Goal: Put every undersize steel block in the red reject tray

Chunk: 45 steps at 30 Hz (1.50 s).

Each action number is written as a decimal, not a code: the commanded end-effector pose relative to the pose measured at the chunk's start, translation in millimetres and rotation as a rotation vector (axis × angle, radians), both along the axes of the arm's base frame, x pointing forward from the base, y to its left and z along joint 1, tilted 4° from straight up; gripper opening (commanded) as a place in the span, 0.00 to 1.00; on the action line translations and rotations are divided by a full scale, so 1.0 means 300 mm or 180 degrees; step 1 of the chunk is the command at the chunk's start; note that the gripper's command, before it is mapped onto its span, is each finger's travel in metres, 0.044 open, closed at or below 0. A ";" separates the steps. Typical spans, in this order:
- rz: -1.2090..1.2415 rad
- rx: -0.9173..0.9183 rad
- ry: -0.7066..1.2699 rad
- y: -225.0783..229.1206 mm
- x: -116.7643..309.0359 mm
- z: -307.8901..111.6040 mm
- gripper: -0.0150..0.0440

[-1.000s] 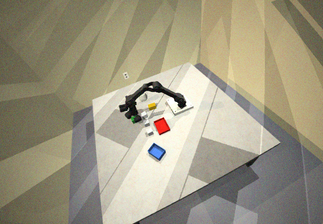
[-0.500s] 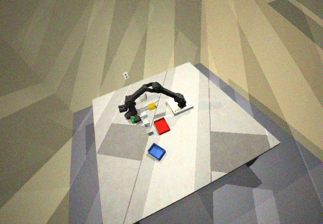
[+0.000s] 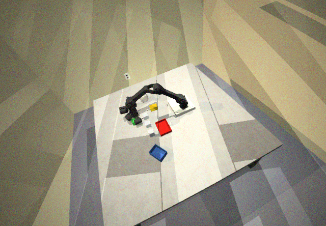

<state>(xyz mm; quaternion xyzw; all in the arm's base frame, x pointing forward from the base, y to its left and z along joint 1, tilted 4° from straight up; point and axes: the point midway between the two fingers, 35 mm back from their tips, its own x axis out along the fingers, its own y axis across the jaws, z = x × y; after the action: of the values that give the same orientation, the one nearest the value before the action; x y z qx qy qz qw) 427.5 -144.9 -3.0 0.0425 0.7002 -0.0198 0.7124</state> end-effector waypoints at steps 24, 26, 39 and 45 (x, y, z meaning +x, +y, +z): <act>-0.0018 -0.0010 -0.0060 -0.003 0.040 0.020 0.25; -0.0018 -0.0010 -0.0060 -0.003 0.040 0.020 0.25; -0.0018 -0.0010 -0.0061 -0.004 0.050 0.021 0.25; -0.0018 -0.0010 -0.0063 -0.005 0.062 0.023 0.25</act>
<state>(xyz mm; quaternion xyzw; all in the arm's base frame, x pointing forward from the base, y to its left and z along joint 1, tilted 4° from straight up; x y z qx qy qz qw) 441.2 -145.6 -3.1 0.0425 0.6999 -0.0200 0.7126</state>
